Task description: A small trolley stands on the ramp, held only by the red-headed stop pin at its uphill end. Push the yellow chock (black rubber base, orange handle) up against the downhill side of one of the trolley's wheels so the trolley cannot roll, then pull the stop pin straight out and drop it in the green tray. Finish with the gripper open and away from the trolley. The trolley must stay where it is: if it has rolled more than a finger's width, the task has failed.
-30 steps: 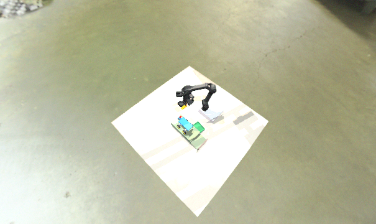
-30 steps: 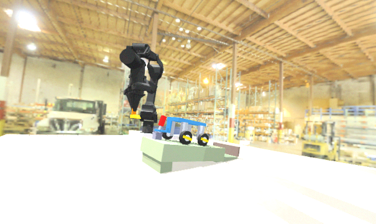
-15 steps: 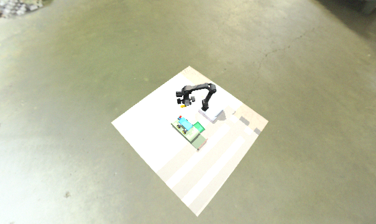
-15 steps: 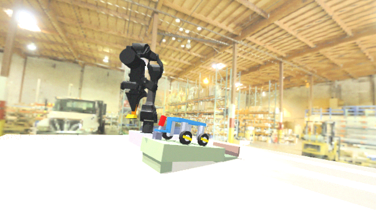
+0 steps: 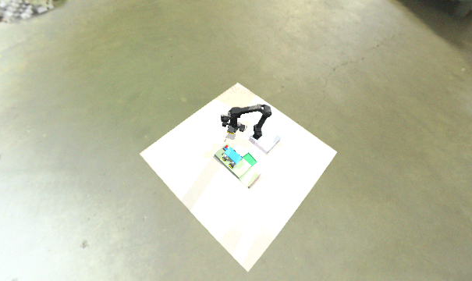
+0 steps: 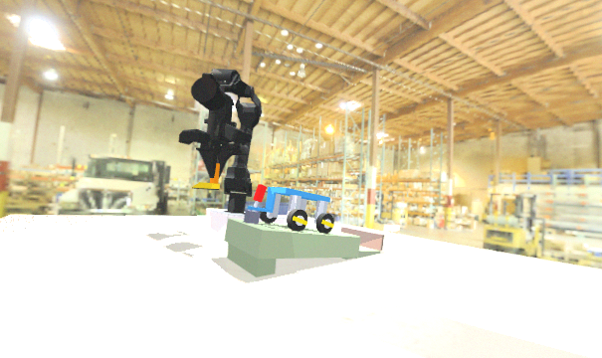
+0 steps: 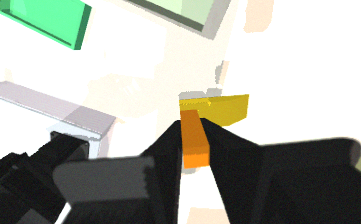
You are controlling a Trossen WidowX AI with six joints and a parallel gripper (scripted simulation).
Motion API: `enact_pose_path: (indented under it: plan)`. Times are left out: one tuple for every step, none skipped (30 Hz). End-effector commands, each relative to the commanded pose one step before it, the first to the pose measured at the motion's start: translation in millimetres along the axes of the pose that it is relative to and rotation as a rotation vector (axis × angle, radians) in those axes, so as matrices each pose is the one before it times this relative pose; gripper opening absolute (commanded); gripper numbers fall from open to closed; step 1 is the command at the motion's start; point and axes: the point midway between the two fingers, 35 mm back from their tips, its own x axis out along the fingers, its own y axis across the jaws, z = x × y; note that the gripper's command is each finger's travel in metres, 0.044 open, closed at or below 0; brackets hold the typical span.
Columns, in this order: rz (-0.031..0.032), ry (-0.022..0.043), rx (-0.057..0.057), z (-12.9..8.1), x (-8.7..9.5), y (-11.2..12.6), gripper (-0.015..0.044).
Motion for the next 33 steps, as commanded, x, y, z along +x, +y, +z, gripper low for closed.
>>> enact_pose_path:
  plan:
    - [-0.00281,0.00133,0.1326,-0.33,-0.32,-0.16,0.0000]
    - [-0.00011,-0.00005,0.0344,0.00,0.00,0.00,0.0000]
    - [-0.00011,-0.00005,0.0344,0.00,0.00,0.00,0.0000]
    - [-0.00011,-0.00006,0.0344,0.00,0.00,0.00,0.0000]
    - [-0.00010,-0.00006,0.0344,0.00,0.00,0.00,0.0000]
    - [-0.00010,-0.00007,0.0344,0.00,0.00,0.00,0.0000]
    - [-0.00010,-0.00007,0.0344,0.00,0.00,0.00,0.0000]
    - [-0.00010,-0.00007,0.0344,0.00,0.00,0.00,0.0000]
    - [-0.00009,-0.00008,0.0344,0.00,0.00,0.00,0.0000]
    - [-0.00008,-0.00006,0.0282,0.00,0.00,0.00,0.0000]
    - [-0.00004,-0.00004,0.0169,0.00,0.00,0.00,0.0000]
    - [-0.00001,-0.00001,0.0056,0.00,0.00,0.00,0.0000]
    - [0.00000,0.00000,0.0000,0.00,0.00,0.00,0.0000]
    - [0.00000,0.00000,0.0000,0.00,0.00,0.00,0.0000]
    - [0.00000,0.00000,0.0000,0.00,0.00,0.00,0.0000]
    - [0.00000,0.00000,0.0000,0.00,0.00,0.00,0.0000]
    - [0.00006,-0.00003,0.0000,0.21,0.05,0.68,0.0000]
    - [0.00019,-0.00009,0.0000,0.63,0.15,2.03,0.0000]
    - [0.00022,-0.00009,0.0000,0.70,0.19,2.35,0.0000]
    - [0.00034,-0.00013,0.0000,0.98,0.29,3.48,0.0000]
    - [0.00040,-0.00015,0.0000,1.10,0.39,3.96,0.0000]
    - [0.00045,-0.00014,0.0000,1.10,0.44,4.27,0.0000]
    - [0.00038,-0.00013,0.0000,0.98,0.48,3.59,0.0000]
    - [0.00039,-0.00012,0.0000,0.92,0.49,3.59,0.0000]
    - [0.00035,-0.00012,0.0000,0.90,0.48,3.37,0.0000]
    - [0.00038,-0.00012,0.0000,0.88,0.52,3.52,0.0000]
    - [0.00035,-0.00012,0.0000,0.87,0.46,3.36,0.0000]
    - [0.00038,-0.00011,0.0000,0.85,0.48,3.51,0.0000]
    - [0.00035,-0.00012,0.0000,0.86,0.41,3.33,0.0000]
    - [0.00037,-0.00011,0.0000,0.83,0.43,3.45,0.0000]
    - [0.00034,-0.00012,0.0000,0.85,0.39,3.27,0.0000]
    - [0.00037,-0.00011,0.0000,0.82,0.41,3.39,0.0000]
    - [0.00034,-0.00012,0.0000,0.85,0.38,3.26,0.0000]
